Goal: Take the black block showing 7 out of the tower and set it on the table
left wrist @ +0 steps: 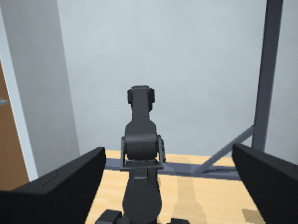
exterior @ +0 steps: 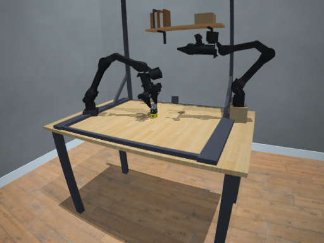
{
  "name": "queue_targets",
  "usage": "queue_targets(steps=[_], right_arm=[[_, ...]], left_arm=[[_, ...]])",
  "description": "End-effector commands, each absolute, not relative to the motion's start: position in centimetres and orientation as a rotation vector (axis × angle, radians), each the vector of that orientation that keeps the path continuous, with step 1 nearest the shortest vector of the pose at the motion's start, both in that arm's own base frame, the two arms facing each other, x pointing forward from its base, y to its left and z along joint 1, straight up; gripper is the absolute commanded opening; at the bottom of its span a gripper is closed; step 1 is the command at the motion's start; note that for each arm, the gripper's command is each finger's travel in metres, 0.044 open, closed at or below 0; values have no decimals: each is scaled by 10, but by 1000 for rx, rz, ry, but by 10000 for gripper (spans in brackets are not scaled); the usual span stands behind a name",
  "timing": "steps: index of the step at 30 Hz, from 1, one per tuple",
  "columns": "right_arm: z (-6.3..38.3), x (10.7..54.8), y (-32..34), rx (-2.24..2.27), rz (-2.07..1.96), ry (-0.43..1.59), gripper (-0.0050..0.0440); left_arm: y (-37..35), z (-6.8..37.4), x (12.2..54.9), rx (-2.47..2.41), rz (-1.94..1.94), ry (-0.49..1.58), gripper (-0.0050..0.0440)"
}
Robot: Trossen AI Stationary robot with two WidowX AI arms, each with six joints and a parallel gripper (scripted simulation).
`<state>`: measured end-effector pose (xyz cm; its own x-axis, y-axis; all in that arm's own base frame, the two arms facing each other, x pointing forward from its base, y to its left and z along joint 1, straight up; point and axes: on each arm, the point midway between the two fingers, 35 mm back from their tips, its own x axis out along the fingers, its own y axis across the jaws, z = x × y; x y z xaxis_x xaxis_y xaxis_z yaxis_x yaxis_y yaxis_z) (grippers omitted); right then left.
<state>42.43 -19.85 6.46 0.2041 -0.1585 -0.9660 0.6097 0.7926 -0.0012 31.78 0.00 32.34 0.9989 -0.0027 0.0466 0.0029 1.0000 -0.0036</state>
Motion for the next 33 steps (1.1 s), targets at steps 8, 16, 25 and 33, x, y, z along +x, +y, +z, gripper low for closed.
queue_targets(steps=[8,16,25,33], right_arm=[[80,427,-200,423,-558,1223,188],[80,427,-200,423,-558,1223,148],[100,429,-201,420,-558,1196,36],[96,429,-201,422,-558,1213,-2]], left_arm=[[0,323,316,0,0,-50,400],[0,323,316,0,0,-50,400],[0,323,316,0,0,-50,400],[0,323,316,0,0,-50,400]])
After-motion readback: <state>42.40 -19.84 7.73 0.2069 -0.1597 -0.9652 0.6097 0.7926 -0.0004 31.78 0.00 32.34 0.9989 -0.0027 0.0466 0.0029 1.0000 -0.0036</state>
